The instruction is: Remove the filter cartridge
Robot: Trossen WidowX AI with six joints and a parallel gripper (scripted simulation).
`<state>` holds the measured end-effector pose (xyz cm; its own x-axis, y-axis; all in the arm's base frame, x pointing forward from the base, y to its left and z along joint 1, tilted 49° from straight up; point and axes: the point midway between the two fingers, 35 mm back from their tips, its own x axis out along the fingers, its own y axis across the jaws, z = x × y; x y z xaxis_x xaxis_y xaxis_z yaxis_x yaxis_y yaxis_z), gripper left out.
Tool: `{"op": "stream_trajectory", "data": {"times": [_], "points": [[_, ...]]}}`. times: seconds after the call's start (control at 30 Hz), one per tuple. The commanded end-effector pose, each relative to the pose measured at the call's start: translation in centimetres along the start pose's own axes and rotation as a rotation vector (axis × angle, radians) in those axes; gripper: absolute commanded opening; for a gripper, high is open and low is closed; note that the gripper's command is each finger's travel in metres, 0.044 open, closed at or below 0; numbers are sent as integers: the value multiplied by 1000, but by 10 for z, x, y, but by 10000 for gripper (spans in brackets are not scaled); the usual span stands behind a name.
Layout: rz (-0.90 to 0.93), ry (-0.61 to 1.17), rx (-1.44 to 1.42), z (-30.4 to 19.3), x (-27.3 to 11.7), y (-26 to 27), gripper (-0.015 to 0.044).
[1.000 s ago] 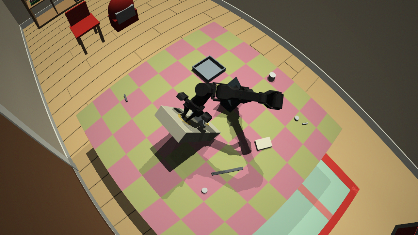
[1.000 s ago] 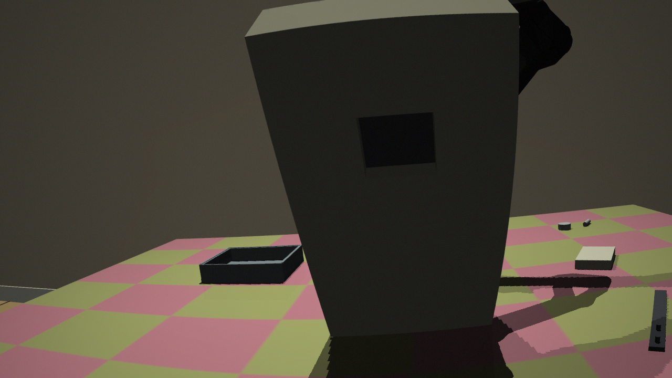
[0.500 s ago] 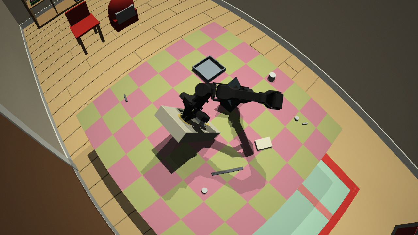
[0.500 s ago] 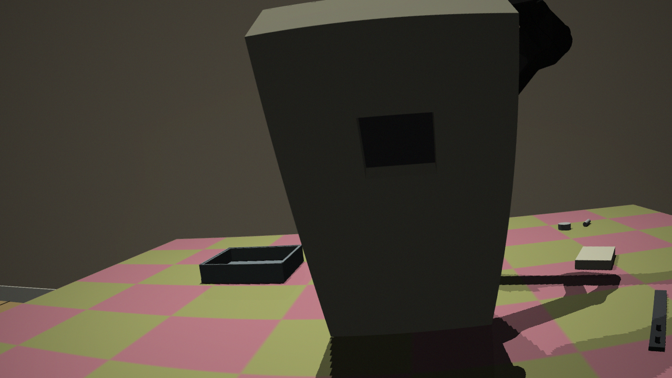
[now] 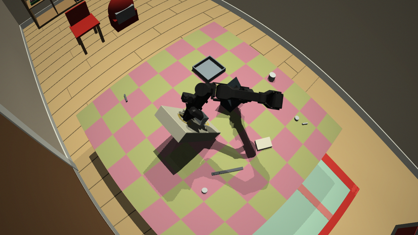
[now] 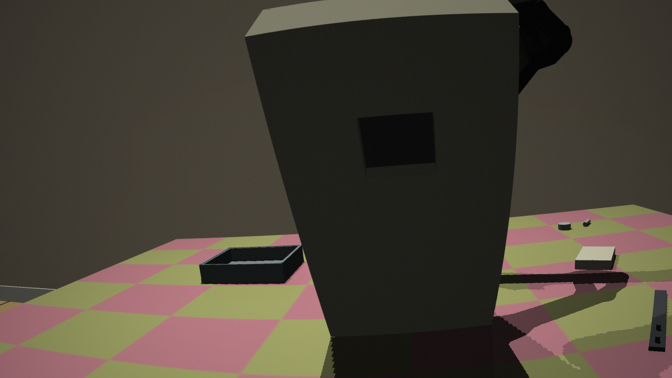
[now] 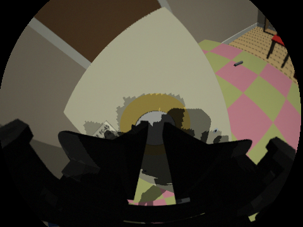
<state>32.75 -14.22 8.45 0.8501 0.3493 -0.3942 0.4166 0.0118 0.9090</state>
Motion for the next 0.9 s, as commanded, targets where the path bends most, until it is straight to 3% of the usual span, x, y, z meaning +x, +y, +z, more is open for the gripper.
{"op": "stream_trajectory", "data": {"times": [0.0,0.23,0.87], "points": [[-8,11,140,-2,7,0,0],[-10,11,155,-2,4,0,0],[-12,11,89,-1,-72,0,0]]}}
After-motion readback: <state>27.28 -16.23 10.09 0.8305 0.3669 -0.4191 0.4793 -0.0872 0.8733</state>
